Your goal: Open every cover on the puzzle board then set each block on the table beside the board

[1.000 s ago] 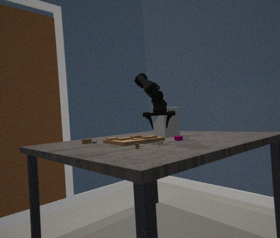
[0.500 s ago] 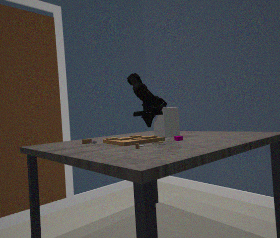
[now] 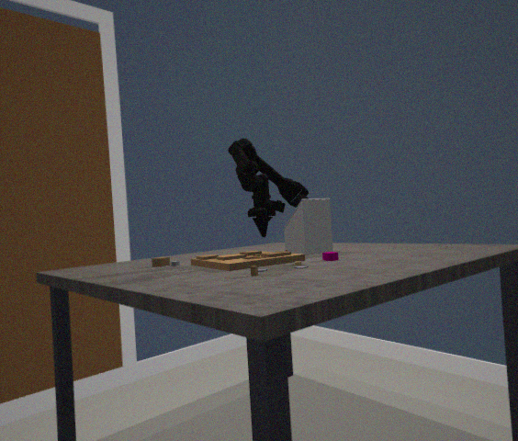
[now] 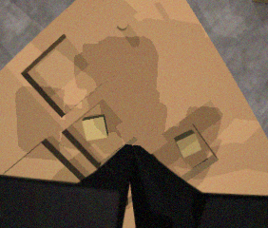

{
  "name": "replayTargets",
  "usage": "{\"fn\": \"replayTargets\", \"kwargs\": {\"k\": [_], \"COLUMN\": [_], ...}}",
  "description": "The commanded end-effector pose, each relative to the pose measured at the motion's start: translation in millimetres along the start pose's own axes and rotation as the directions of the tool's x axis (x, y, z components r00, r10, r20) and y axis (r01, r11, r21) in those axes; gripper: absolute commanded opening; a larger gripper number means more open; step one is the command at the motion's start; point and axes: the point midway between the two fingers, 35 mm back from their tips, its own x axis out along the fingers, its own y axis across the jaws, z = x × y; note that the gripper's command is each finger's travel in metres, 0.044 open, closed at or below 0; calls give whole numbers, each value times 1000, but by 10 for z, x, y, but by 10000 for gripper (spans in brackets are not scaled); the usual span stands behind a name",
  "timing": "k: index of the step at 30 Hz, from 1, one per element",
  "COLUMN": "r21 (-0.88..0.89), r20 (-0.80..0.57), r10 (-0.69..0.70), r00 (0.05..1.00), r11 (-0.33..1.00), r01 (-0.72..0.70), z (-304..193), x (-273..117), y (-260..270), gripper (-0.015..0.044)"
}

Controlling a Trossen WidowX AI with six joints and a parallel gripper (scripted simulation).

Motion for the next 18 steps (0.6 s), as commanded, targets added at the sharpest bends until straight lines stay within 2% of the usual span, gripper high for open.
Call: {"fn": "replayTargets", "kwargs": {"k": [1, 3, 10, 18], "r21": [-192, -265, -274, -274], "r20": [-7, -9, -9, -9], "r10": [11, 14, 14, 14], "r00": [1000, 1000, 1000, 1000], "r11": [981, 964, 962, 961], "r01": [-12, -16, -16, -16], "z": [-88, -116, -127, -148], "x": [42, 52, 76, 394], "y": [204, 277, 286, 283], "gripper": [0, 0, 0, 0]}}
